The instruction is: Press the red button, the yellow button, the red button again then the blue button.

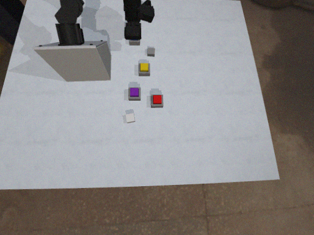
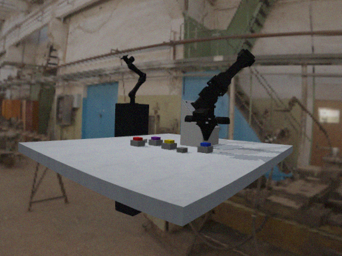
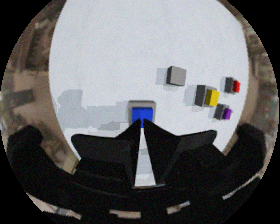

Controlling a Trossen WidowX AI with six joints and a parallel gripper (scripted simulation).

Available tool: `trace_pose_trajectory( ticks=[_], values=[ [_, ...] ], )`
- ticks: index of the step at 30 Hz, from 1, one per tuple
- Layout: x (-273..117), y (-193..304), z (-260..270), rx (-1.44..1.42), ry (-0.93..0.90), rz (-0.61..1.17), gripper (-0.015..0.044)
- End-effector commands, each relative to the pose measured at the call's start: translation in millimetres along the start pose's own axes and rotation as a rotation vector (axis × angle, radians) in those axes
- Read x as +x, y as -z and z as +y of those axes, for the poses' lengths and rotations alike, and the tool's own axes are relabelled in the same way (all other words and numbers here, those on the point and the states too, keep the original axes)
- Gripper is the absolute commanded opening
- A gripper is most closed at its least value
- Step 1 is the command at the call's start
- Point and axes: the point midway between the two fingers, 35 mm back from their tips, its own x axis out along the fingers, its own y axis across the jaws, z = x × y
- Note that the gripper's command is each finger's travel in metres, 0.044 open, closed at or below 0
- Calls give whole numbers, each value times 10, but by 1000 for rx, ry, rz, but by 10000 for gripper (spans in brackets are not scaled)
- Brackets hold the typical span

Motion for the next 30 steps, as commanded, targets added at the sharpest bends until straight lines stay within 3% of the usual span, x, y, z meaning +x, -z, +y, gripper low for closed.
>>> trace_pose_trajectory(
  ticks=[1,30],
  values=[
    [79,11,-17,6,5,2,20],
    [93,11,-10,3,1,2,20]
  ],
)
